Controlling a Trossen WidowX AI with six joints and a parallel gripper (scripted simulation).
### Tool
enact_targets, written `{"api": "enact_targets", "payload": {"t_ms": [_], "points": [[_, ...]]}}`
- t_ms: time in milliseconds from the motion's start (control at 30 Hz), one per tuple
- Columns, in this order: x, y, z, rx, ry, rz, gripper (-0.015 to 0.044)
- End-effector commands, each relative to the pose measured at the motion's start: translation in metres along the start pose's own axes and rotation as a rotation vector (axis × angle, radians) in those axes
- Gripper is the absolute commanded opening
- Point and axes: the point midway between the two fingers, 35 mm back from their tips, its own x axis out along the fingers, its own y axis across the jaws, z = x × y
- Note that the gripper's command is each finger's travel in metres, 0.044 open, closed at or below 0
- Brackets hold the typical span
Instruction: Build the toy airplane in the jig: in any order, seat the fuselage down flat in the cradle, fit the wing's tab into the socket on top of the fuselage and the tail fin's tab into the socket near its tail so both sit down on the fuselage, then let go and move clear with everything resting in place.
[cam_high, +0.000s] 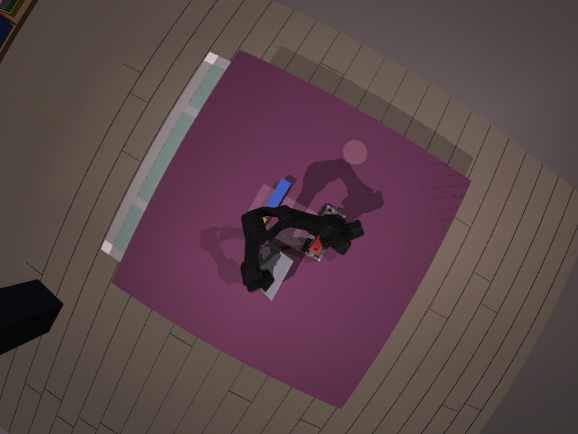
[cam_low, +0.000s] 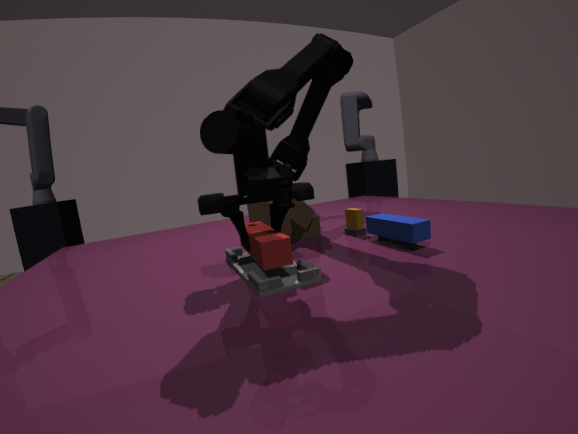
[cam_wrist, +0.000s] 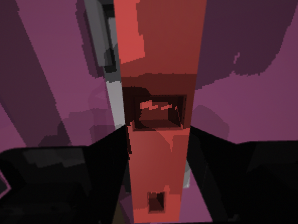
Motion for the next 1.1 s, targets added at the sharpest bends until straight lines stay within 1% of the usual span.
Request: {"api": "enact_targets", "payload": {"t_ms": [0, 100, 267, 433, 933, 967, 1067], "points": [[0.0059, 0.0006, -0.0011, 0.006, -0.002, 0.007, 0.0195], [0.0061, 0.0006, -0.0012, 0.006, -0.002, 0.007, 0.0195], [0.0043, 0.0003, -0.0008, 0.001, 0.002, 0.001, 0.0162], [0.0043, 0.0003, -0.0008, 0.001, 0.002, 0.001, 0.0031], [0.0043, 0.0003, -0.0008, 0.001, 0.002, 0.001, 0.0424], [0.0043, 0.0003, -0.0008, 0.001, 0.002, 0.001, 0.0440], [0.0043, 0.0003, -0.0008, 0.001, 0.002, 0.001, 0.0440]]}}
